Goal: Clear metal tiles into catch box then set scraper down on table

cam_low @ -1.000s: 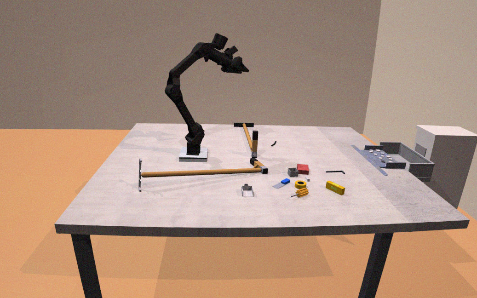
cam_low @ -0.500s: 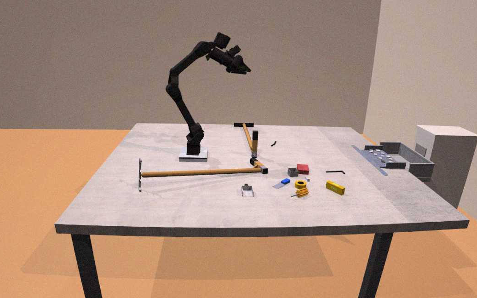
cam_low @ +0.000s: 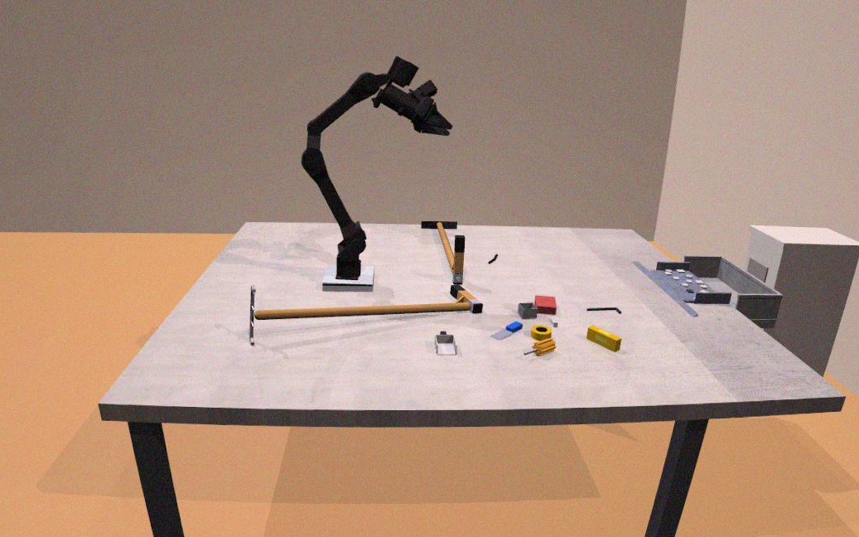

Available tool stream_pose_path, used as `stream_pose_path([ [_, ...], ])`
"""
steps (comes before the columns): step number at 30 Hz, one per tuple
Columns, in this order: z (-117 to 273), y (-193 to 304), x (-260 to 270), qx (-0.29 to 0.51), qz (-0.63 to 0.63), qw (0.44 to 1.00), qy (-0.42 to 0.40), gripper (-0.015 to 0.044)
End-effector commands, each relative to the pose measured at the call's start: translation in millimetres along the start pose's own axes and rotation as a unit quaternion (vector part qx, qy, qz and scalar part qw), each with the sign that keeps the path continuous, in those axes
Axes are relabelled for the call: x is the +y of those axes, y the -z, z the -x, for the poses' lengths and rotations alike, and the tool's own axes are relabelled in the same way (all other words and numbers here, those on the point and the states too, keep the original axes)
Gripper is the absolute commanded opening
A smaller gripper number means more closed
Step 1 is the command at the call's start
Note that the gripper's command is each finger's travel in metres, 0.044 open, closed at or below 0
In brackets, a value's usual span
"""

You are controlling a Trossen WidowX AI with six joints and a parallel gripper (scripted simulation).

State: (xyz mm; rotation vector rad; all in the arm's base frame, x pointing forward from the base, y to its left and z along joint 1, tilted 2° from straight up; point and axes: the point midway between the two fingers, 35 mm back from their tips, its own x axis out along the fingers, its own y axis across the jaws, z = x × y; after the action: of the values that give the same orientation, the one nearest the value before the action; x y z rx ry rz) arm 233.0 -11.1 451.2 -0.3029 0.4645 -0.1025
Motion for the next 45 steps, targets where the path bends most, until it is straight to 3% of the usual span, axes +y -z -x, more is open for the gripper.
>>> stream_pose_path([
  [1,-4,2,-10,0.012,-0.001,1.000,0.021,0.0440],
  [45,21,47,-138,0.136,-0.053,0.953,0.266,0.0440],
])
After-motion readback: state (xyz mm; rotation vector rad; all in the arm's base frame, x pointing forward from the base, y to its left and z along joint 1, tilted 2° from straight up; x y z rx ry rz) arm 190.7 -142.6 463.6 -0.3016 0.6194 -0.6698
